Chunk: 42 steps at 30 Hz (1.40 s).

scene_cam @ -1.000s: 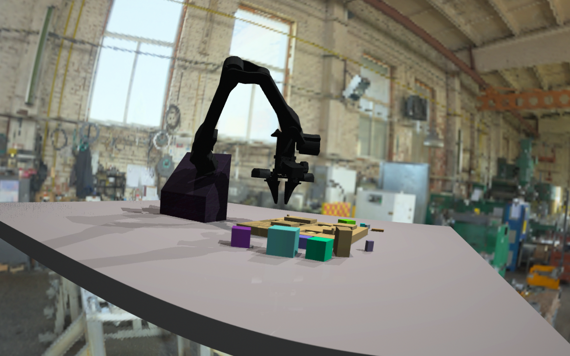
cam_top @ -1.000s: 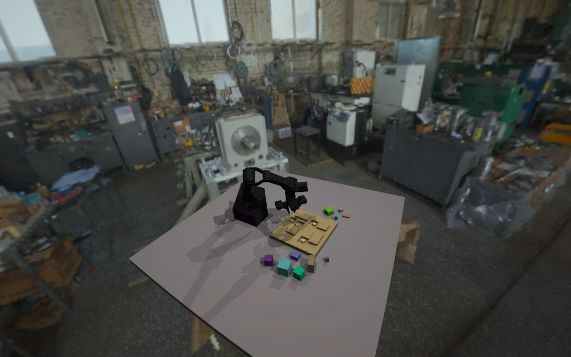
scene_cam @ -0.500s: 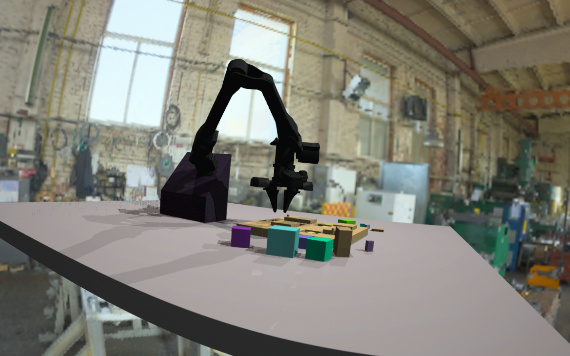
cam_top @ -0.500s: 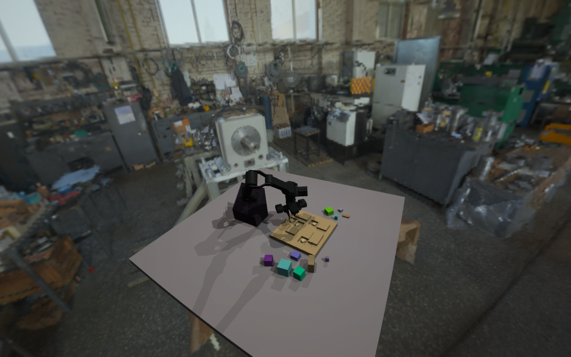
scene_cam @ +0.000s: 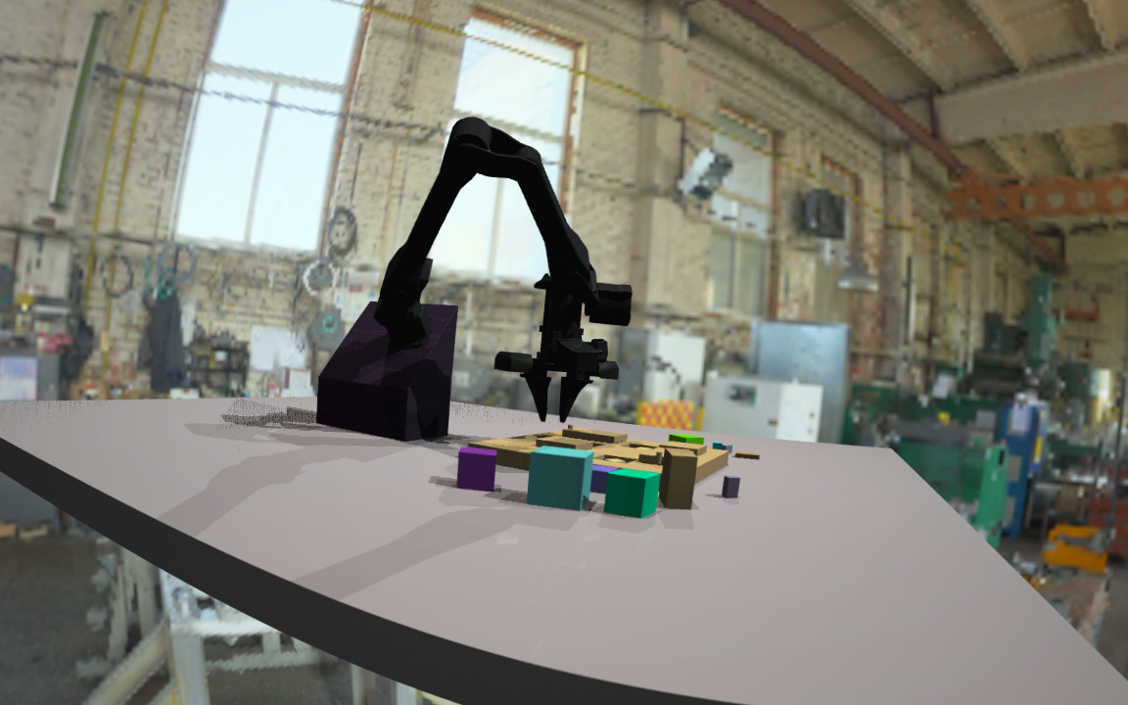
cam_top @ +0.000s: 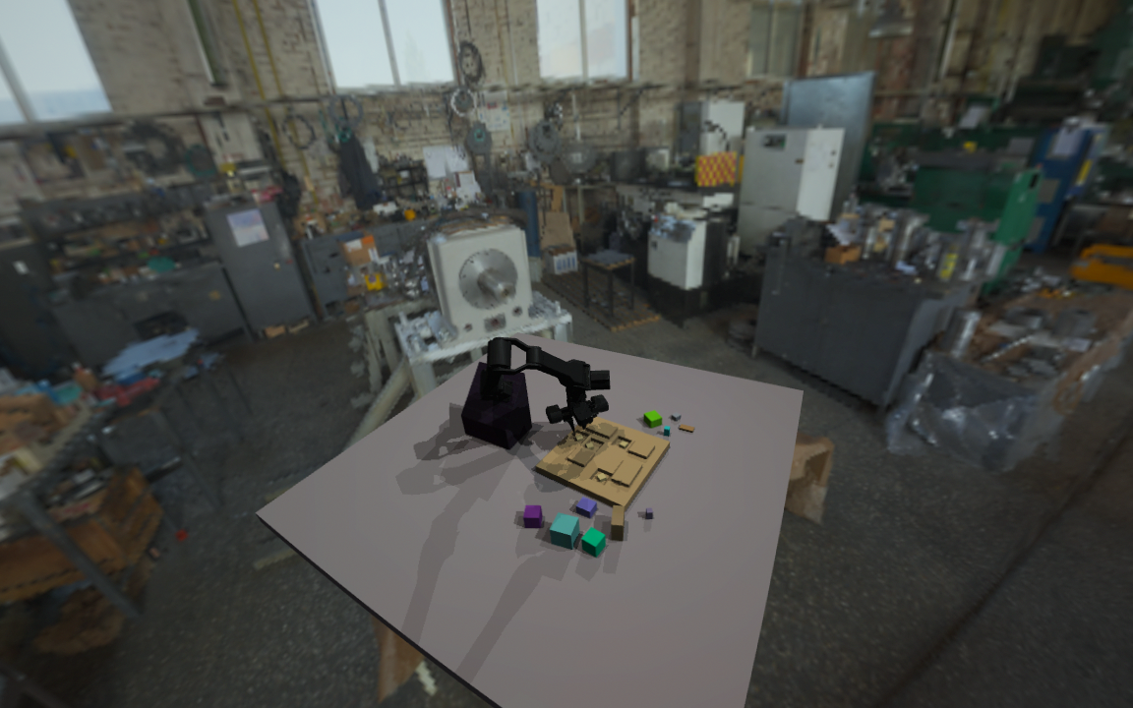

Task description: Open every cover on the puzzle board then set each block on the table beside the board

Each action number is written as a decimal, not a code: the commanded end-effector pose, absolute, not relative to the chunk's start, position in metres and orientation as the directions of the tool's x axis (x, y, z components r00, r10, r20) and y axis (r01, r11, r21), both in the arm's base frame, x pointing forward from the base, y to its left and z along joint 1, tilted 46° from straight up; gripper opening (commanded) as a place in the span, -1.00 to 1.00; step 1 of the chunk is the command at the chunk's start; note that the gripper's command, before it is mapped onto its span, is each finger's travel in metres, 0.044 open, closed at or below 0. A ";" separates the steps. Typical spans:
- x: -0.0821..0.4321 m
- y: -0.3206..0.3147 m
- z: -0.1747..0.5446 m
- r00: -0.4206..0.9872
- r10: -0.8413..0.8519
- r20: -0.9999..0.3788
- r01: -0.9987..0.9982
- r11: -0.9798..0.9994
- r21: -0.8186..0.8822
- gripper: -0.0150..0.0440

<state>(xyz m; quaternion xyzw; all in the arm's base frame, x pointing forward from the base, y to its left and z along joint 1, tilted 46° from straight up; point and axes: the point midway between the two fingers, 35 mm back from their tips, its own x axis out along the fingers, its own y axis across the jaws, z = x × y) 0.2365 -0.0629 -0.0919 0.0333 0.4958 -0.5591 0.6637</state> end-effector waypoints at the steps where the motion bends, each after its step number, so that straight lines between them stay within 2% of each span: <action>1: 0.237 -0.063 -0.092 -0.114 -0.712 -0.693 0.773 0.375 -0.512 0.00; 42: 0.234 -0.083 -0.110 -0.114 -0.713 -0.692 0.772 0.374 -0.513 0.00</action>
